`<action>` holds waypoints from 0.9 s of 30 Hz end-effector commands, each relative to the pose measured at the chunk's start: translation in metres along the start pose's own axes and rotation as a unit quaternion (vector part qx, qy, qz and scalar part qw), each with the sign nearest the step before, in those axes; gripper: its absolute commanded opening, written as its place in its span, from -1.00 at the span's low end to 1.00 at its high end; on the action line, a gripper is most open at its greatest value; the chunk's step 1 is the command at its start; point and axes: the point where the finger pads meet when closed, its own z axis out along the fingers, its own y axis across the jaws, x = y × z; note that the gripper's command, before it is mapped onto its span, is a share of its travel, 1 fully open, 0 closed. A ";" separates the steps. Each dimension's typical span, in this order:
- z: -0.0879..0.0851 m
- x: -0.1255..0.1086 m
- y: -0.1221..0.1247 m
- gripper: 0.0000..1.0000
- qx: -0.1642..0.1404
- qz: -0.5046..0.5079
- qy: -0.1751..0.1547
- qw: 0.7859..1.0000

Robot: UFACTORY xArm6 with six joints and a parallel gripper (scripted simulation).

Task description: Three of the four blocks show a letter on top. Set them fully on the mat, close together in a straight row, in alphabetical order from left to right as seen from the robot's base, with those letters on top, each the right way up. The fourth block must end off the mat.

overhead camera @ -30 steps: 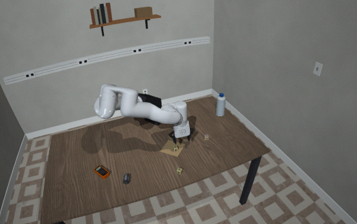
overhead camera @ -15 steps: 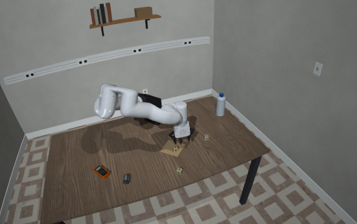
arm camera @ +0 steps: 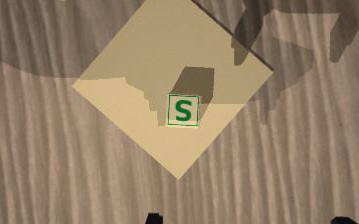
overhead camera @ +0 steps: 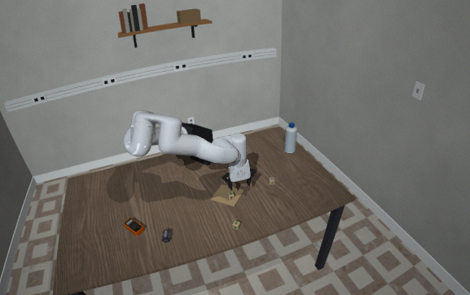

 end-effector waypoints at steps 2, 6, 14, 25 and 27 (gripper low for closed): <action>-0.001 -0.001 0.001 1.00 -0.001 0.000 -0.001 1.000; -0.001 -0.001 0.001 1.00 -0.001 0.000 -0.001 1.000; -0.001 -0.010 0.002 1.00 -0.002 0.000 -0.001 1.000; 0.000 -0.135 -0.006 1.00 -0.003 0.001 -0.001 1.000; 0.000 -0.156 -0.011 1.00 -0.003 0.001 -0.001 1.000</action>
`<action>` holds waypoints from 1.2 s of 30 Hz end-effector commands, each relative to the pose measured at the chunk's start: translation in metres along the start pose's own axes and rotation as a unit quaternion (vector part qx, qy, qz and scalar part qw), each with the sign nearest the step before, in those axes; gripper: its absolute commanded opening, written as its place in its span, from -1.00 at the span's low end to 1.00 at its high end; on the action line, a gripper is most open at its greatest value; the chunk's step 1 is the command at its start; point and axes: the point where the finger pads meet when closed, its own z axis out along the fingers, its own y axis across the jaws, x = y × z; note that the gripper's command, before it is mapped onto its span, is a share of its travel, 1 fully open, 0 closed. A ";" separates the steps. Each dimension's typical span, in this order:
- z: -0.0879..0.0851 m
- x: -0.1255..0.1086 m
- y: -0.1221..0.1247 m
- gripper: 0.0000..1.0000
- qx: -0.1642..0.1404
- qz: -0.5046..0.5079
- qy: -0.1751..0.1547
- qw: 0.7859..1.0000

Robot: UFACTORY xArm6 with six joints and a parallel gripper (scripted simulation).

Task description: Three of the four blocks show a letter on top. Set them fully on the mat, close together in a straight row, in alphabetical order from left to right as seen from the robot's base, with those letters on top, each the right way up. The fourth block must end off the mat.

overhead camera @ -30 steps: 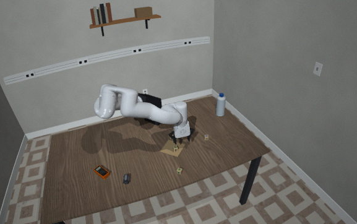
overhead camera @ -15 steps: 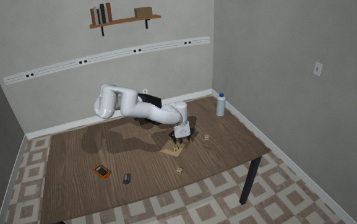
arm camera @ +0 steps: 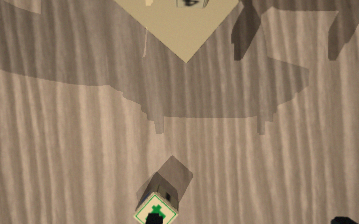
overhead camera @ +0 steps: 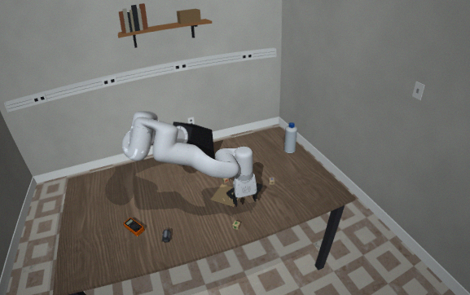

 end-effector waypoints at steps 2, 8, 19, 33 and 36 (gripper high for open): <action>0.002 -0.062 -0.009 1.00 0.001 -0.002 0.002 1.000; 0.003 -0.095 -0.022 1.00 0.002 -0.002 0.002 1.000; 0.003 -0.095 -0.022 1.00 0.002 -0.002 0.002 1.000; 0.003 -0.095 -0.022 1.00 0.002 -0.002 0.002 1.000; 0.003 -0.095 -0.022 1.00 0.002 -0.002 0.002 1.000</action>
